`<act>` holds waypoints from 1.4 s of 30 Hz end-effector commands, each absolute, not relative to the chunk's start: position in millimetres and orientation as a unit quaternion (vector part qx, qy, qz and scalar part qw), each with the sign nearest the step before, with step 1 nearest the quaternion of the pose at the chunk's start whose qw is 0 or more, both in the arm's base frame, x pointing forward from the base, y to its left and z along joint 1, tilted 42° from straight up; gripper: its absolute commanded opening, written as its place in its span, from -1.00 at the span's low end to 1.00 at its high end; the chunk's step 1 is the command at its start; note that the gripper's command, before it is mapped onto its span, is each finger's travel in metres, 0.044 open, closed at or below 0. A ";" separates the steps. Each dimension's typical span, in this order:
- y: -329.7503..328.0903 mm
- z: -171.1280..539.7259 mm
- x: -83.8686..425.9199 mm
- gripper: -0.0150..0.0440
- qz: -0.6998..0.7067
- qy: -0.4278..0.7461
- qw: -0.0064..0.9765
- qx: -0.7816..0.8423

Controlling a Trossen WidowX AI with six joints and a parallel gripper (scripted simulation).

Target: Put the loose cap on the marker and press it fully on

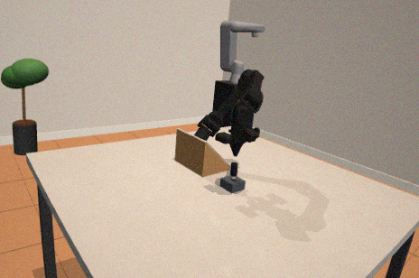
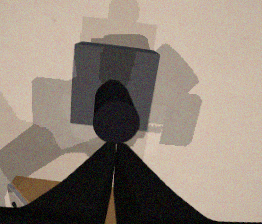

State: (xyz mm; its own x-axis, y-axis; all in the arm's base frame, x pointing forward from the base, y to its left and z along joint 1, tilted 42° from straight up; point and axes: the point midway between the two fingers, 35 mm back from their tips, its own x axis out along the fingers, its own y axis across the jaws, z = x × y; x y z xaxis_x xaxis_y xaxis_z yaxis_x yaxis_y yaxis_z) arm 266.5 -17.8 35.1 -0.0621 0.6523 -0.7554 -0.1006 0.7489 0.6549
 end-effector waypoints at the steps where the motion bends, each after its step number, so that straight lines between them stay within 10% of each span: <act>1: -16.8 33.5 266.6 -0.49 0.286 0.670 0.652 0.208; 42: -11.8 23.2 270.6 -0.49 0.282 0.667 0.658 0.205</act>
State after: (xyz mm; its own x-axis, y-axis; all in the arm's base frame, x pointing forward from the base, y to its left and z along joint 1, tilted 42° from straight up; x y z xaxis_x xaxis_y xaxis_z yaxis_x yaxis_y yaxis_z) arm 265.5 2.3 11.0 -0.0613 0.6522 -0.7556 -0.0932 0.7499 0.6549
